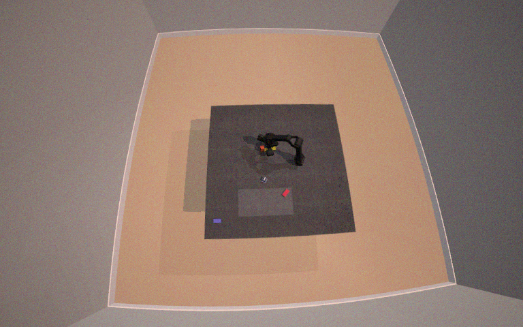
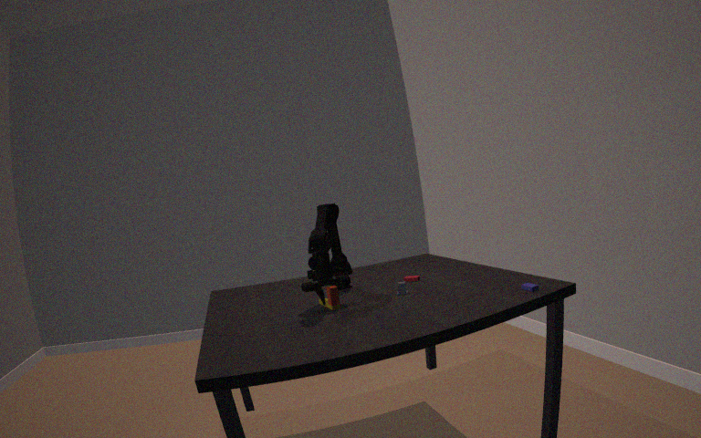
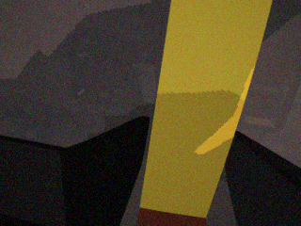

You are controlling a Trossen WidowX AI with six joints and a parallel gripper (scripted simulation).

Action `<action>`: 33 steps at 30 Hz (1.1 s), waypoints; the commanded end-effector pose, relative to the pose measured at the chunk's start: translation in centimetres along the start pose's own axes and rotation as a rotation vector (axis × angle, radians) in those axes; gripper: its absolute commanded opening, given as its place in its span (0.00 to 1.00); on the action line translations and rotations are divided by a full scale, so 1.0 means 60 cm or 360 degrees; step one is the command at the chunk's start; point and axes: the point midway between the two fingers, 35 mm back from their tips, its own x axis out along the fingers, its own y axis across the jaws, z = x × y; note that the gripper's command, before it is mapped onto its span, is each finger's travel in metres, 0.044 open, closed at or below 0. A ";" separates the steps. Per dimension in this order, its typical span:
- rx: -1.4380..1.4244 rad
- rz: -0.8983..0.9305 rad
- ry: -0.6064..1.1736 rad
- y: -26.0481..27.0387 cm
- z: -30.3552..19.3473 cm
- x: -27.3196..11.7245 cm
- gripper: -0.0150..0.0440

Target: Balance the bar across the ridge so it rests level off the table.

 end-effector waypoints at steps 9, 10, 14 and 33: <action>0.0001 0.0000 0.0001 0.001 -0.002 -0.010 0.25; 0.0001 0.0000 0.0001 0.001 -0.002 -0.015 0.25; 0.0001 -0.0001 0.0002 0.003 -0.004 -0.031 0.25; 0.0004 -0.0004 0.0005 0.003 -0.006 -0.113 0.25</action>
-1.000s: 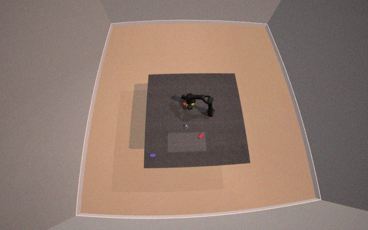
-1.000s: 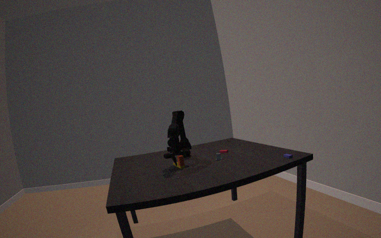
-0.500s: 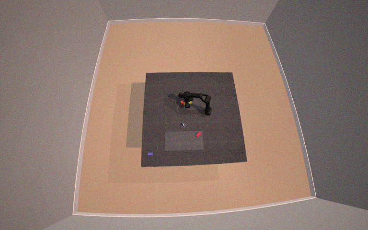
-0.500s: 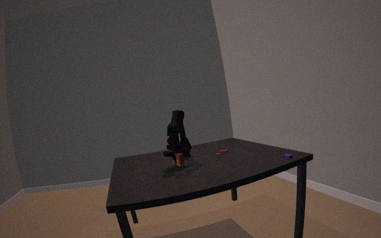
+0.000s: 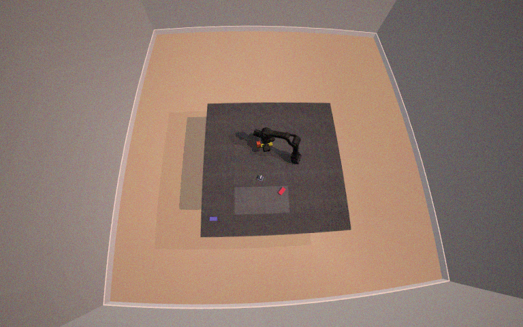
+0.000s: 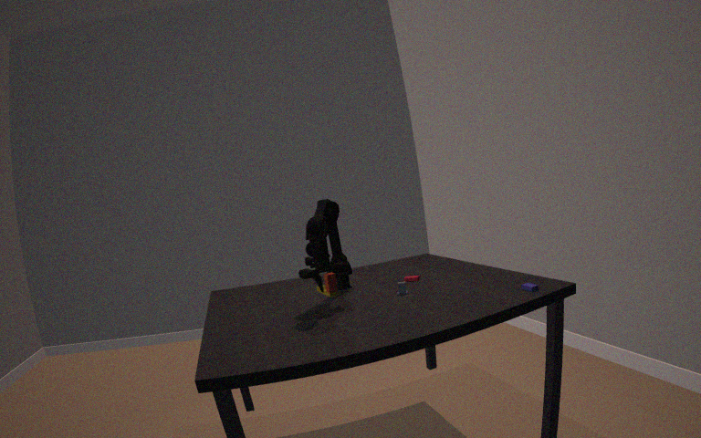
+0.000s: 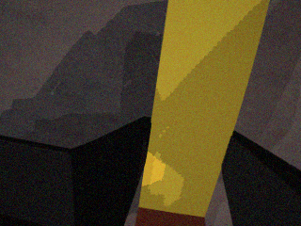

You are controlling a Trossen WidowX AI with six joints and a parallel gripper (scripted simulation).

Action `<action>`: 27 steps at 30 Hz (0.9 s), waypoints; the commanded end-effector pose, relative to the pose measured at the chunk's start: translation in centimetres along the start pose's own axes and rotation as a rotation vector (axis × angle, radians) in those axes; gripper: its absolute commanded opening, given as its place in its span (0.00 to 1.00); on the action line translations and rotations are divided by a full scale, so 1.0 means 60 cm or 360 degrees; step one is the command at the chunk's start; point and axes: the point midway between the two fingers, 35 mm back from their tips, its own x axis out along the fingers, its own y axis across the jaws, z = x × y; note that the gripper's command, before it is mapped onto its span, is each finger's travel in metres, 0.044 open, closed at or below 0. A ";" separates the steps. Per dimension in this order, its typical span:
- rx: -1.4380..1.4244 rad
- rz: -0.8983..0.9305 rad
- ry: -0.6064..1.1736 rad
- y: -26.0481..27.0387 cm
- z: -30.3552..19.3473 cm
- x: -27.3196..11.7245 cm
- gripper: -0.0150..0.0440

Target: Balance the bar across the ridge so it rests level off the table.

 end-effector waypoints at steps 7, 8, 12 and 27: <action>0.0005 0.0011 0.0033 -0.002 0.000 -0.054 0.25; 0.0005 0.0011 0.0033 -0.002 0.001 -0.058 0.25; 0.0006 0.0010 0.0033 -0.003 0.003 -0.069 0.25; -0.0786 0.0016 0.0032 -0.037 -0.022 -0.070 0.25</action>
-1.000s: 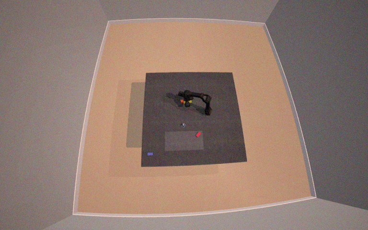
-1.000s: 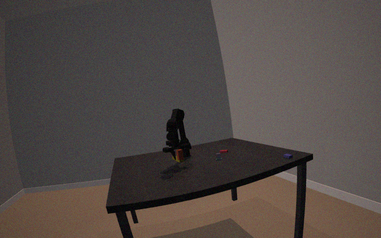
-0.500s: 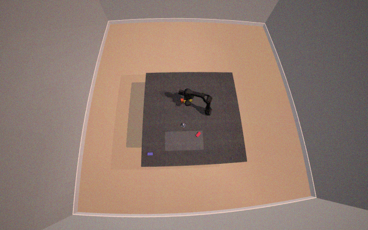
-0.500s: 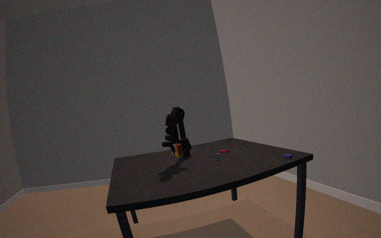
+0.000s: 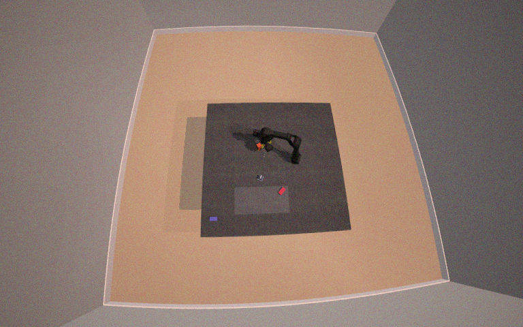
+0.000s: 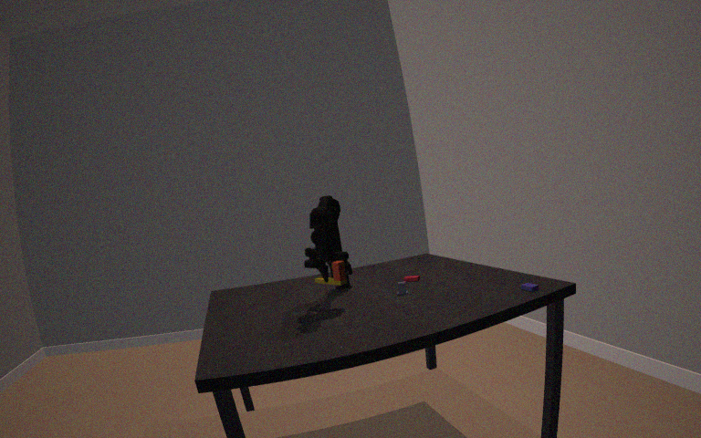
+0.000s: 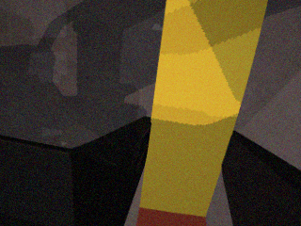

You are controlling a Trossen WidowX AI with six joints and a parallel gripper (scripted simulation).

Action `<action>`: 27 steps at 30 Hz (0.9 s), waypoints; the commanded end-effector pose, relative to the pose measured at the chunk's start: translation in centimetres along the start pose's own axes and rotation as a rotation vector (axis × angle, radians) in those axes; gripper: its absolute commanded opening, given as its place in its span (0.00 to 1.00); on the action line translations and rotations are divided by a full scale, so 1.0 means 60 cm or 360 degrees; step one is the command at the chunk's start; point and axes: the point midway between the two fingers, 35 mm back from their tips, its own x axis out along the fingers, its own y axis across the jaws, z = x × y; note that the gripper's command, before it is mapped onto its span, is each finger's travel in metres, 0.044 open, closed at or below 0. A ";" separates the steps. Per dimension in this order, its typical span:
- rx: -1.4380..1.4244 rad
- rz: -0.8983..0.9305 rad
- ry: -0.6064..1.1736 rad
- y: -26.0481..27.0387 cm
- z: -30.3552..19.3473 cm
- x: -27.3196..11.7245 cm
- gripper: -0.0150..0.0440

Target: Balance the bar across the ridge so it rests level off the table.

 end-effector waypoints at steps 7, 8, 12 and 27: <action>-0.0635 0.0006 0.0017 -0.018 -0.029 -0.005 0.25; -0.0698 0.0006 0.0017 -0.020 -0.032 -0.005 0.25; -0.0952 0.0007 0.0018 -0.028 -0.042 -0.005 0.25; -0.1902 0.0013 0.0019 -0.056 -0.078 -0.006 0.25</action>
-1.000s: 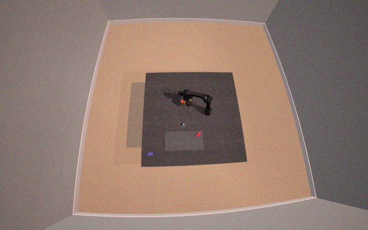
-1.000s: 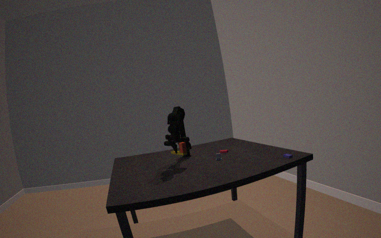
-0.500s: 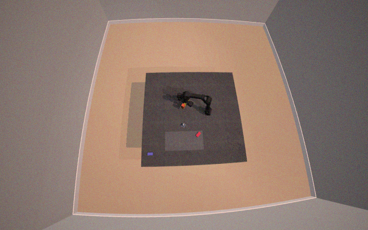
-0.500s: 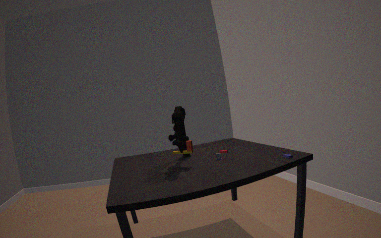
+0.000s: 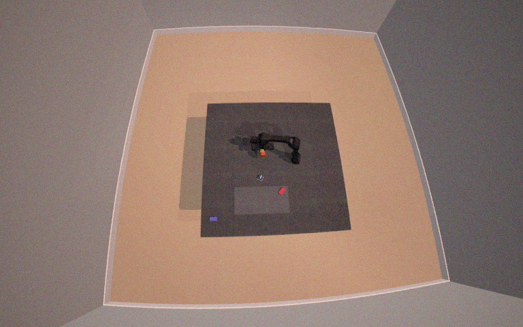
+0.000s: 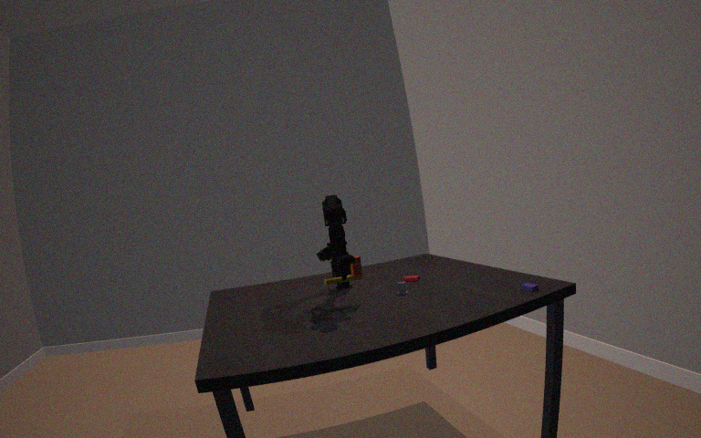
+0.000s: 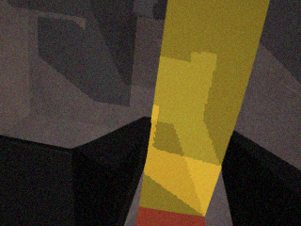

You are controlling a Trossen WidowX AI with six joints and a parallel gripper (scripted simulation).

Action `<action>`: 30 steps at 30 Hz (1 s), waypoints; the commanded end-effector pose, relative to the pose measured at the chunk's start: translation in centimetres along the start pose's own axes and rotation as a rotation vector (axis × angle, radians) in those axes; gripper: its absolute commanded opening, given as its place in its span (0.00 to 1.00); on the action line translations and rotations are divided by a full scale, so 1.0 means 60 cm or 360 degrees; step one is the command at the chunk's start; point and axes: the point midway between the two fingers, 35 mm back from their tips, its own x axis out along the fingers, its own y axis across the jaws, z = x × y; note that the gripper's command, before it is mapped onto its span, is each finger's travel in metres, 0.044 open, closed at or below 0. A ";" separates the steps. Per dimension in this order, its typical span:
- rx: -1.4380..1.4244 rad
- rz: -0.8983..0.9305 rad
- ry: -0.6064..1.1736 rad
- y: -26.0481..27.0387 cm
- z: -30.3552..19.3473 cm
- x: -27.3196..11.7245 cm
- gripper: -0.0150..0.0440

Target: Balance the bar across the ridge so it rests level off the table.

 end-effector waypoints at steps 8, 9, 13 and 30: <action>-0.0701 0.0013 0.0007 0.016 -0.032 -0.004 0.25; -0.0764 0.0014 0.0007 0.017 -0.035 -0.004 0.25; -0.1018 0.0015 0.0007 0.022 -0.046 -0.004 0.25; -0.2095 0.0021 0.0004 0.043 -0.097 -0.007 0.25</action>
